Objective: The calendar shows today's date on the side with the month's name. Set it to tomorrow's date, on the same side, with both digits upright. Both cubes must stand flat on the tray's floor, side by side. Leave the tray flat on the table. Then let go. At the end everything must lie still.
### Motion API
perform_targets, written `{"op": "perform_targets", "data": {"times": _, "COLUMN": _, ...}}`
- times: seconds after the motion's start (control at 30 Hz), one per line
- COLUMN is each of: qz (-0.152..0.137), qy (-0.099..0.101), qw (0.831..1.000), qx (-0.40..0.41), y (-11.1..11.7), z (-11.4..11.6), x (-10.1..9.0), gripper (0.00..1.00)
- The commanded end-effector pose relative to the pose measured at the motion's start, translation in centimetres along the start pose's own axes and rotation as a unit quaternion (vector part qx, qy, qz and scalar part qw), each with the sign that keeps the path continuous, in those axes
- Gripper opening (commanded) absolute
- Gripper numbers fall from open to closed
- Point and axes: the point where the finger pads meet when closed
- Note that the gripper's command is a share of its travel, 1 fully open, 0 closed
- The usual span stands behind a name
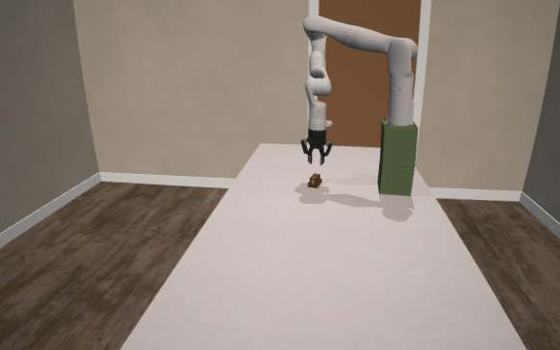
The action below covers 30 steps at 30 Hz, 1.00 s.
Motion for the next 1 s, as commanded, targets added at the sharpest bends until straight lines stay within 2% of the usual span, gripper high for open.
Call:
{"op": "perform_targets", "data": {"times": 0.0, "qz": -0.001, "qy": -0.002, "qw": 1.0, "qx": 0.0, "y": -0.1, "z": 0.2, "x": 0.5, "gripper": 0.46}}
{"op": "perform_targets", "data": {"times": 0.63, "qz": -0.001, "qy": -0.002, "qw": 1.0, "qx": 0.0, "y": -0.1, "z": 0.3, "x": 3.1, "gripper": 0.46}}
{"op": "perform_targets", "data": {"times": 0.97, "qz": -0.001, "qy": -0.002, "qw": 1.0, "qx": 0.0, "y": -0.1, "z": 0.3, "x": 3.7, "gripper": 0.46}}
Point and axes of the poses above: the point where the finger pads meet when closed, its own x axis out along the fingers, its own z axis across the jaws, y = z × x, and after that the axes turned 2 degrees about -x, right-handed
